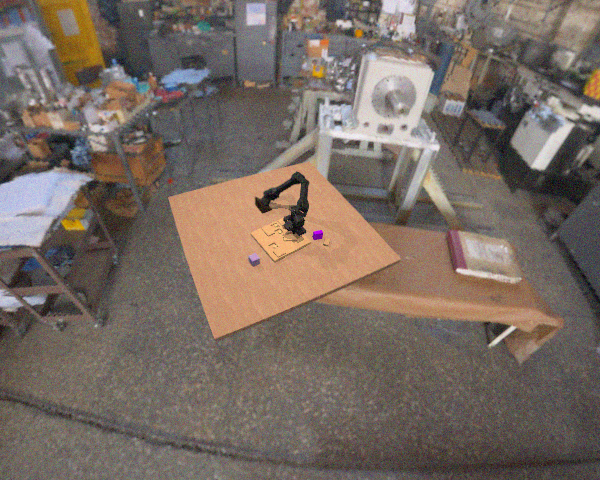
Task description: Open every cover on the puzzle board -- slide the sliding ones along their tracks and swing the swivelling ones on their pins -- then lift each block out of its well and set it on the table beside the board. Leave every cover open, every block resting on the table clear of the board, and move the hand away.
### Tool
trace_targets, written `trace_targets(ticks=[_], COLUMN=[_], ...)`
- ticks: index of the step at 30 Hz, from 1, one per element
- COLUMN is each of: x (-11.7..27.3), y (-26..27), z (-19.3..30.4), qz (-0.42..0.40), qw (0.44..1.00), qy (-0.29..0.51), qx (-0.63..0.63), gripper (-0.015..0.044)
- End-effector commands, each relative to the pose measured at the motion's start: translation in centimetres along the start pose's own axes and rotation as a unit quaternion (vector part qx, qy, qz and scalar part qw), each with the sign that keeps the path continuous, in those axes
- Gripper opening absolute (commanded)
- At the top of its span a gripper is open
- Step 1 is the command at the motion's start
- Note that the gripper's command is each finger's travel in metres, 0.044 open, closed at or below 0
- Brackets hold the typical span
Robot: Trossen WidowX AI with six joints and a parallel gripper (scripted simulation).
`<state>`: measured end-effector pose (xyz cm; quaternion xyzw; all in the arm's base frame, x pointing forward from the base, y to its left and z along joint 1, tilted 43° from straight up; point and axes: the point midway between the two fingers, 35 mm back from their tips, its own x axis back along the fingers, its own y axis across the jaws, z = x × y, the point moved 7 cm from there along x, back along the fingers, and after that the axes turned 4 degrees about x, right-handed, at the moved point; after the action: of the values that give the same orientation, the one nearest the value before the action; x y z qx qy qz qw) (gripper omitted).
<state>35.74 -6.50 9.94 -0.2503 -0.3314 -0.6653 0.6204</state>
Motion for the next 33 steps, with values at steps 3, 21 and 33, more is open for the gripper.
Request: trace_targets(ticks=[3,21,33], x=[0.0,0.0,0.0], y=[0.8,2.7,3.9], z=[-0.2,-0.9,-1.6], qz=[-0.001,-0.001,-0.001], qw=[1.0,1.0,1.0], qy=[0.003,0.003,0.002], qx=[-0.002,-0.002,-0.002], gripper=[0.0,0.0,0.0])
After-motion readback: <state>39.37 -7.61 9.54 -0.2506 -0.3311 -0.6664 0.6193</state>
